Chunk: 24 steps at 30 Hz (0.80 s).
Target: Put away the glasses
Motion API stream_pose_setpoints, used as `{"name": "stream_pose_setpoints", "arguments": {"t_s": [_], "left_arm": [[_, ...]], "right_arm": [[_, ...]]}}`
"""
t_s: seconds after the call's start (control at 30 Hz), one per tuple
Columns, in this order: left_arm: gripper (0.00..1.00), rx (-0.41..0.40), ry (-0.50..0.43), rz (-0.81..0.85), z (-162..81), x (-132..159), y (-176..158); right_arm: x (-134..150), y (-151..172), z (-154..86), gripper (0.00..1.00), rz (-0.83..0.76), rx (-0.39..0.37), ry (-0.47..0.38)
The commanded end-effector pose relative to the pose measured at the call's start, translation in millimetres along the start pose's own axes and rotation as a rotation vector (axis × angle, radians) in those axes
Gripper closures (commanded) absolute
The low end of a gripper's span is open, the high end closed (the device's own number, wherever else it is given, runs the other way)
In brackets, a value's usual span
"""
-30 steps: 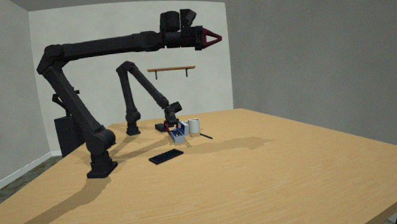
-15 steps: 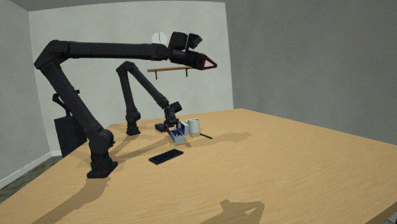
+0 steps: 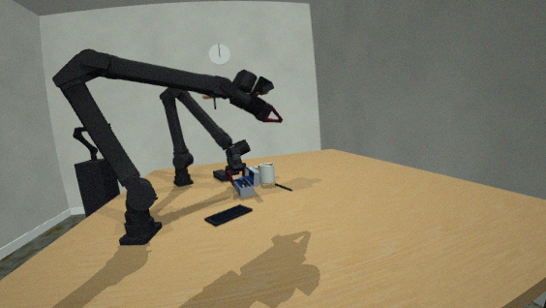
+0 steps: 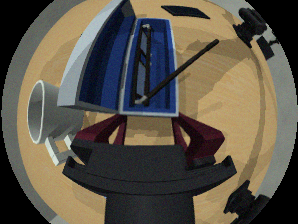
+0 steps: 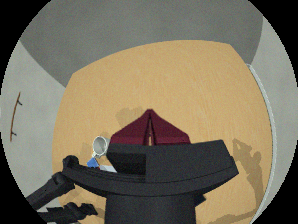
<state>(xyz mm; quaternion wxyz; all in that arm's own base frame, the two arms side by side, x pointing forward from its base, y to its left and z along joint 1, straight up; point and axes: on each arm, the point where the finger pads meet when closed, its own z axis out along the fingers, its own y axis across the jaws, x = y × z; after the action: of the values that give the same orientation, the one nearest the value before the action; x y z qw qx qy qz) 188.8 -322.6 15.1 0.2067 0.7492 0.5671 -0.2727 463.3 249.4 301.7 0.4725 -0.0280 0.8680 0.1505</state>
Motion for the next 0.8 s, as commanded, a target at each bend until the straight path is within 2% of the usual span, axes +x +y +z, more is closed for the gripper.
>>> {"name": "stream_pose_setpoints", "arguments": {"t_s": [0.0, 0.07, 0.1, 0.13, 0.17, 0.2, 0.23, 0.43, 0.53, 0.63, 0.7, 0.77], "left_arm": [[0.43, -0.006, -0.001, 0.002, -5.6, 1.6, 0.7], [0.43, -0.006, -0.001, 0.002, -5.6, 1.6, 0.7], [0.43, -0.006, -0.001, 0.002, -5.6, 1.6, 0.7], [0.43, -0.006, -0.001, 0.002, -5.6, 1.6, 0.7], [0.43, -0.006, -0.001, 0.002, -5.6, 1.6, 0.7], [0.43, -0.006, -0.001, 0.002, -5.6, 1.6, 0.7], [0.43, -0.006, -0.001, 0.002, -5.6, 1.6, 0.7], [0.43, -0.006, -0.001, 0.002, -5.6, 1.6, 0.7], [0.43, -0.006, -0.001, 0.002, -5.6, 1.6, 0.7], [0.43, -0.006, -0.001, 0.002, -5.6, 1.6, 0.7], [0.43, -0.006, -0.001, 0.002, -5.6, 1.6, 0.7], [0.43, -0.006, -0.001, 0.002, -5.6, 1.6, 0.7]], "right_arm": [[23.1, 27.0, 4.7, 1.00, 0.050, -0.013, 0.064], [23.1, 27.0, 4.7, 1.00, 0.050, -0.013, 0.064], [12.6, 36.8, -4.9, 1.00, 0.062, -0.028, 0.045], [14.3, 46.5, -13.5, 1.00, 0.061, -0.042, 0.046], [42.0, 46.1, -8.6, 1.00, 0.051, -0.027, 0.096], [63.3, 50.8, 2.4, 1.00, 0.040, -0.013, 0.143], [79.8, 56.5, 3.4, 1.00, 0.032, -0.009, 0.175], [132.8, 95.3, -8.5, 1.00, 0.009, -0.005, 0.275], [171.5, 104.9, -17.4, 1.00, -0.017, 0.015, 0.337], [178.1, 111.7, -21.2, 1.00, -0.023, 0.015, 0.348], [165.2, 134.3, -40.7, 1.00, -0.010, -0.020, 0.324], [220.9, 123.8, -37.9, 1.00, -0.066, 0.038, 0.408]]}}
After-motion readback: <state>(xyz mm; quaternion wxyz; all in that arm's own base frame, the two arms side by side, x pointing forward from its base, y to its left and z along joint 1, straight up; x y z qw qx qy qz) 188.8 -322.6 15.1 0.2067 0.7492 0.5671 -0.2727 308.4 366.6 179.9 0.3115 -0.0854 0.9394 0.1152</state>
